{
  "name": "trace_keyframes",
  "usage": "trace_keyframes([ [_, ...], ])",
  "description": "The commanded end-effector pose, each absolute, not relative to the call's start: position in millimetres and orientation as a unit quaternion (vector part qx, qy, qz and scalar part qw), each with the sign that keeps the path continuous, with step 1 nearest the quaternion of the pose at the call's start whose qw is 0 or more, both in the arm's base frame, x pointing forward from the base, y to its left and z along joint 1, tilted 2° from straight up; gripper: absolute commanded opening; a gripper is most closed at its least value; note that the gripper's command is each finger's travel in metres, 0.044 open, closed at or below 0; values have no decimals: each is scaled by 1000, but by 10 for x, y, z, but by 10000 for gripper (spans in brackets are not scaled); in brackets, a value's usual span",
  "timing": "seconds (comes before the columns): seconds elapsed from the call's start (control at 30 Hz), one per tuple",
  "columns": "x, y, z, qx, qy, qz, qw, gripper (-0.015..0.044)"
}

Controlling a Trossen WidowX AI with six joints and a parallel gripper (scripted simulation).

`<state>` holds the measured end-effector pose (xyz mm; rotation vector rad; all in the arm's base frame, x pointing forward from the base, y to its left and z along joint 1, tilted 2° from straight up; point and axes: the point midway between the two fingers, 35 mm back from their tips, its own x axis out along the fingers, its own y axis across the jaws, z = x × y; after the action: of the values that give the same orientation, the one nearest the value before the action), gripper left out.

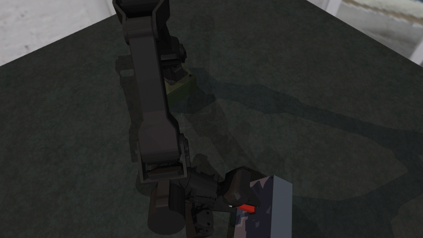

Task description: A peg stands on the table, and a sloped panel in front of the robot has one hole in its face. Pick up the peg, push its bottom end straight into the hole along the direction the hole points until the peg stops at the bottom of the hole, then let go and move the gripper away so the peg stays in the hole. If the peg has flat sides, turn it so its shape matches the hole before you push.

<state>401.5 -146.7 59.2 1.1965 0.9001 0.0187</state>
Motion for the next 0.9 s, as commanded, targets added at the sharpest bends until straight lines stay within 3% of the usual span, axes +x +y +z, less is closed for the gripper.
trace_keyframes([
  [0.0, 3991, -1500, 626, 543, 409, 8, 734, 440],
  [0.87, 3663, -1774, 878, 542, 415, 3, 731, 440],
])
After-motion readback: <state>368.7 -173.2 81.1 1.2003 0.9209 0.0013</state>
